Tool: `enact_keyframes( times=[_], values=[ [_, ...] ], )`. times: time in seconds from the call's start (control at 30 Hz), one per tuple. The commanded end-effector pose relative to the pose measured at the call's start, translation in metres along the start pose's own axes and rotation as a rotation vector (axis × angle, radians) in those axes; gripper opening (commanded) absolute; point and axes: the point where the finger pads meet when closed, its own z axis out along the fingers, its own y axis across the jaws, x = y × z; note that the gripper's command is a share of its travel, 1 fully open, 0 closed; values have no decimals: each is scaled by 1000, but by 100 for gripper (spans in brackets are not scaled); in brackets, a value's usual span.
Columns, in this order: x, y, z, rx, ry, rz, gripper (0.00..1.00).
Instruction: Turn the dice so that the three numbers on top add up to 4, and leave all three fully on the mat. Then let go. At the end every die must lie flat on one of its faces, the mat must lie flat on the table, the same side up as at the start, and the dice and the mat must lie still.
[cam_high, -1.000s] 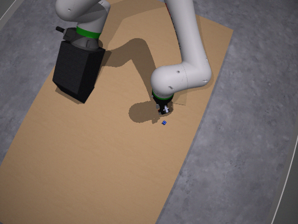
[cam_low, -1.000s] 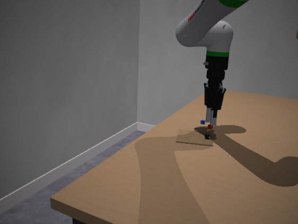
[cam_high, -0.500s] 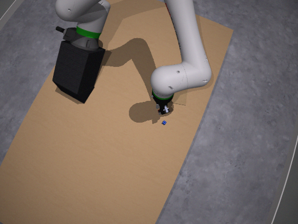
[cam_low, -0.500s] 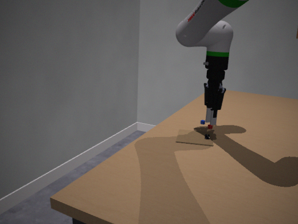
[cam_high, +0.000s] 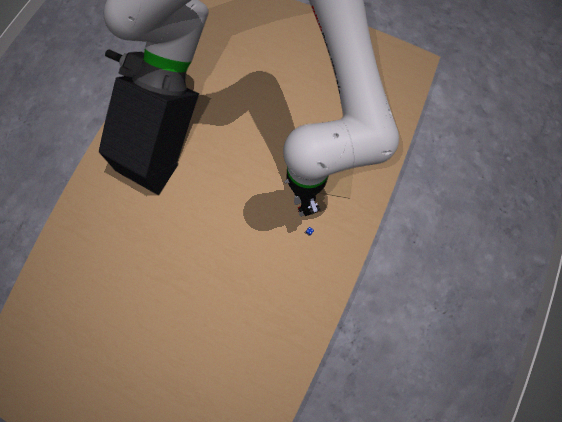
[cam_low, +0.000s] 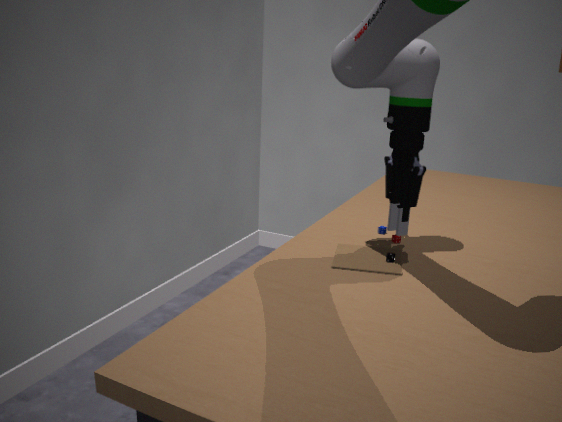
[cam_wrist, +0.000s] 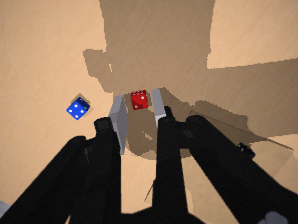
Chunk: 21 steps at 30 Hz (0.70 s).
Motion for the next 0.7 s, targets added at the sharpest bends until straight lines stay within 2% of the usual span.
enact_keyframes(
  times=[0.0,0.67],
  values=[
    [0,0,0,0,0,0,19],
    [0,0,16,0,0,0,19]
  ],
)
